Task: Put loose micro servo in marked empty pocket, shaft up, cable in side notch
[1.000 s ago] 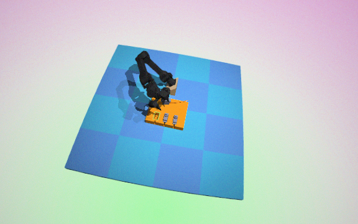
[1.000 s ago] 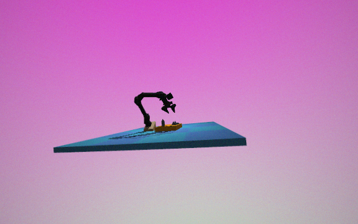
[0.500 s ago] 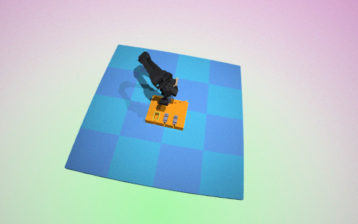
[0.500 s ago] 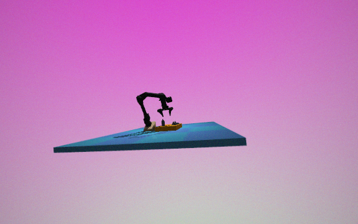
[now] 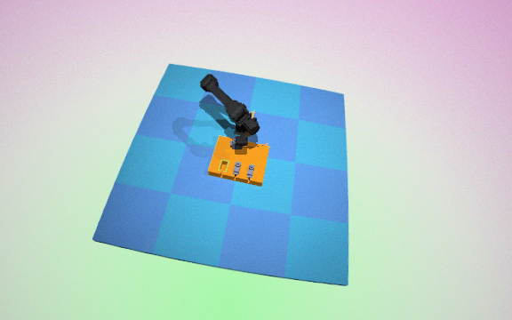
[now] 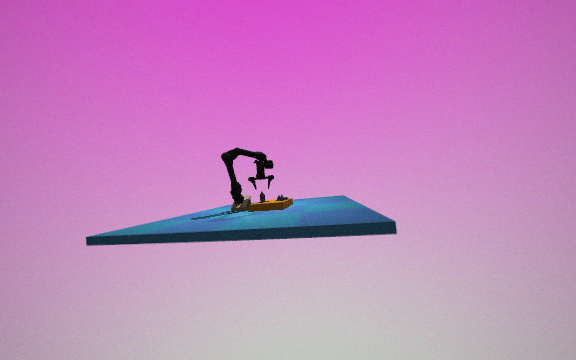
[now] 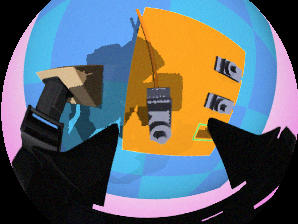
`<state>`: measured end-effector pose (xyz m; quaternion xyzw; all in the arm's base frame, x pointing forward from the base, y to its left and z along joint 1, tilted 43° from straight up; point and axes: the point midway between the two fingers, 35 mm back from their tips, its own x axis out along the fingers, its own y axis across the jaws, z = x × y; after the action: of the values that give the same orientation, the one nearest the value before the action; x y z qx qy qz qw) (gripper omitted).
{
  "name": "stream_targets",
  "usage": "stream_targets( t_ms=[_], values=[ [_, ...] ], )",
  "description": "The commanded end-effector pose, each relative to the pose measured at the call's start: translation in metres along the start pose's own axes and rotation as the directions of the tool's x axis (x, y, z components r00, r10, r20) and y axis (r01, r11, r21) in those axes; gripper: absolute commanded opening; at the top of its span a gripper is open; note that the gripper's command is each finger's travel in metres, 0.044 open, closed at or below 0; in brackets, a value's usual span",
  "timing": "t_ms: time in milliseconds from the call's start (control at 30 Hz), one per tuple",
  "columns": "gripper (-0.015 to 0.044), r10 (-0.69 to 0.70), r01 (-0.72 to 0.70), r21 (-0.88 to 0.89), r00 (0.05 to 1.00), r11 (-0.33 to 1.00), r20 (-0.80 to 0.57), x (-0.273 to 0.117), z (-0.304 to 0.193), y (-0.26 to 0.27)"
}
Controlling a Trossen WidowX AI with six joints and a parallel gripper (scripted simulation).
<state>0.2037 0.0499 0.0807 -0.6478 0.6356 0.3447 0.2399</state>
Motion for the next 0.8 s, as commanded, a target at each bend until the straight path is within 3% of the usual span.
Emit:
stream_targets(
  t_ms=[0, 767],
  values=[
    [0.0440, 0.001, -0.001, -0.015, 1.000, 1.000, -0.013, 0.003, -0.001, 0.001],
    [0.0440, 0.000, -0.001, -0.014, 1.000, 1.000, -0.014, 0.046, -0.001, 0.002]
  ],
)
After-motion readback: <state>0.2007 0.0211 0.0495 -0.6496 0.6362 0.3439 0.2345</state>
